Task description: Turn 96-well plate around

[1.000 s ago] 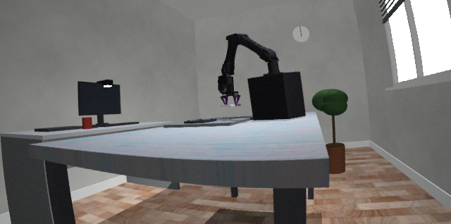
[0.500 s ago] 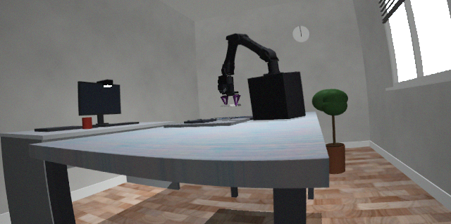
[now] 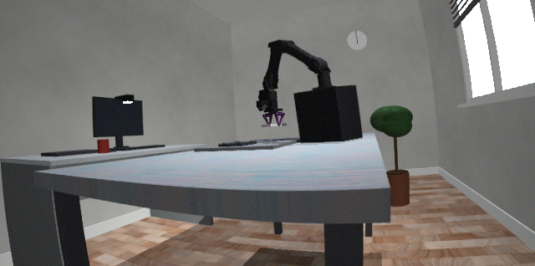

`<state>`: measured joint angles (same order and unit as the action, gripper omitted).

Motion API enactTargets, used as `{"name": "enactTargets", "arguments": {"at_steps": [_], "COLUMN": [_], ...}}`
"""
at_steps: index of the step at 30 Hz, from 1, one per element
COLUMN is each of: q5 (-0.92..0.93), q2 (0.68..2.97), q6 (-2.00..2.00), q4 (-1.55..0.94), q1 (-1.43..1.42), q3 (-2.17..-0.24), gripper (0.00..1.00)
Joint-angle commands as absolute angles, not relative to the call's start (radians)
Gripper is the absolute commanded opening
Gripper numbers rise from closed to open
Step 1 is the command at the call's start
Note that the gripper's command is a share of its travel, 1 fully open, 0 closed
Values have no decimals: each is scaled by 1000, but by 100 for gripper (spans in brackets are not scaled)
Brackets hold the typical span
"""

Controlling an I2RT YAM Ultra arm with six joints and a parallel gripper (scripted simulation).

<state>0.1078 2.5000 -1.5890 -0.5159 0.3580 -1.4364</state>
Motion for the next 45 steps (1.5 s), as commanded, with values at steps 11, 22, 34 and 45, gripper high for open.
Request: {"name": "enactTargets", "arguments": {"at_steps": [11, 22, 34, 45], "q5": [111, 111, 111, 111], "q2": [2491, 2491, 2500, 2520], "q6": [-1581, -1581, -1580, -1578], "q4": [-524, -524, -516, -499], "q1": [359, 359, 359, 357], "q3": [-1441, -1441, -1442, -1445], "gripper": [0, 0, 0, 0]}}
